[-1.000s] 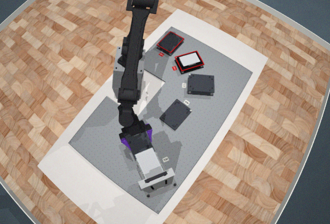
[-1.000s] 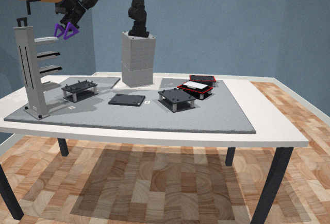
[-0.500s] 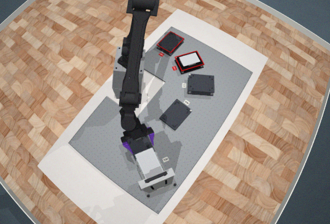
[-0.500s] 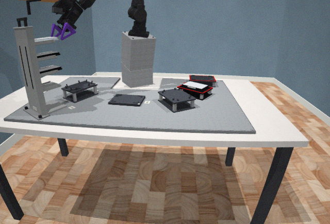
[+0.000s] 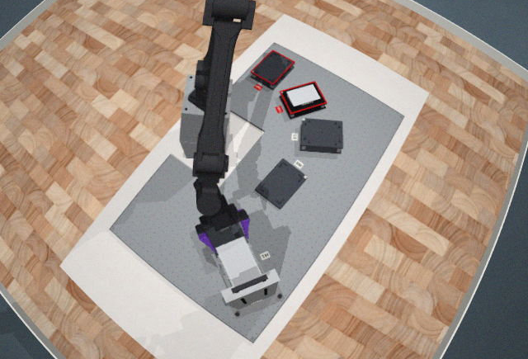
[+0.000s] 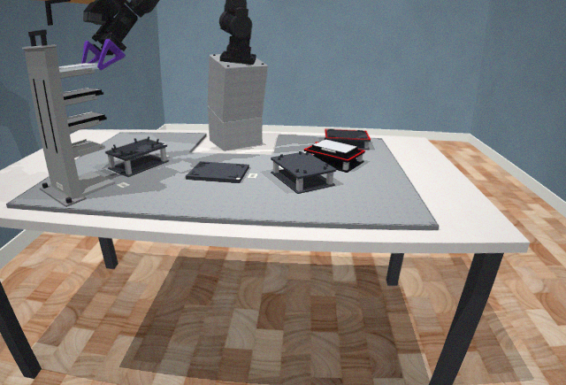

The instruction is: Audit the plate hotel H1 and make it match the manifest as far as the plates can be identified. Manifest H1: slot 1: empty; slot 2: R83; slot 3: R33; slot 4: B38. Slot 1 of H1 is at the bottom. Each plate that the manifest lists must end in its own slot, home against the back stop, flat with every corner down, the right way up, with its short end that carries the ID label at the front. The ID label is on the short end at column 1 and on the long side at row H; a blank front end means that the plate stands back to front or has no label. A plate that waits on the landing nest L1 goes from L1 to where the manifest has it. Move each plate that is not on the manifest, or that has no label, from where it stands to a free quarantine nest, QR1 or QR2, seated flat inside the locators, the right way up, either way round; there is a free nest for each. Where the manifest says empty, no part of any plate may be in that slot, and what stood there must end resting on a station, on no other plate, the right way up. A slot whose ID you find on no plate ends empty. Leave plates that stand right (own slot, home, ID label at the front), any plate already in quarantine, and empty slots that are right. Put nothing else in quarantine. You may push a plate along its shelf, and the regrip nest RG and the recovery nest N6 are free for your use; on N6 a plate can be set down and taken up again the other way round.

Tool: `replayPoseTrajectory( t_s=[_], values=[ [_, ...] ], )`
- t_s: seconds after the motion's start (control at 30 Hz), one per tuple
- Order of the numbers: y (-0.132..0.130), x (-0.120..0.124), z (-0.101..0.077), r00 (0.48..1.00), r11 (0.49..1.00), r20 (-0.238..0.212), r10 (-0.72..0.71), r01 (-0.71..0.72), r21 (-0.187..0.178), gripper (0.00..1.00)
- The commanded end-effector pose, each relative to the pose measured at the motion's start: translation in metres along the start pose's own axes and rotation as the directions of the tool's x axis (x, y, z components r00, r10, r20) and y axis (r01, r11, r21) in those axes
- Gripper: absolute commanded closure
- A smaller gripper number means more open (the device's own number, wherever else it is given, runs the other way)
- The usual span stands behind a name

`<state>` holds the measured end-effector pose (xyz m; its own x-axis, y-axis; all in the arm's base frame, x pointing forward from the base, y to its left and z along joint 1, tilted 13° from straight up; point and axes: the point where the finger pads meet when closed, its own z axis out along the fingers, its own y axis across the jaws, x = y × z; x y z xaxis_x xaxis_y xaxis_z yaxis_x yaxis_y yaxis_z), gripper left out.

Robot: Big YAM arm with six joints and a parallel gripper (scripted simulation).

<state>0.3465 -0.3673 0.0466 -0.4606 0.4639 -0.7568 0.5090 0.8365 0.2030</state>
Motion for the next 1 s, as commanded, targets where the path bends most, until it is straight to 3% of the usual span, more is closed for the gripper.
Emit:
replayPoseTrajectory(
  t_s=[0.0, 0.1, 0.13, 0.27, 0.3, 0.97],
  values=[
    [-0.004, -0.030, 0.006, 0.999, 1.000, 0.035, -0.006, 0.006, 0.005, 0.00],
    [-0.003, -0.038, 0.005, 0.999, 1.000, 0.051, -0.013, 0.013, 0.006, 0.00],
    [-0.004, -0.028, 0.001, 0.999, 1.000, 0.044, -0.017, 0.016, 0.009, 0.00],
    [-0.004, -0.028, 0.001, 0.999, 1.000, 0.044, -0.017, 0.016, 0.009, 0.00],
    [-0.004, -0.028, 0.001, 0.999, 1.000, 0.044, -0.017, 0.016, 0.009, 0.14],
    [-0.004, -0.028, 0.001, 0.999, 1.000, 0.044, -0.017, 0.016, 0.009, 0.14]
  ],
)
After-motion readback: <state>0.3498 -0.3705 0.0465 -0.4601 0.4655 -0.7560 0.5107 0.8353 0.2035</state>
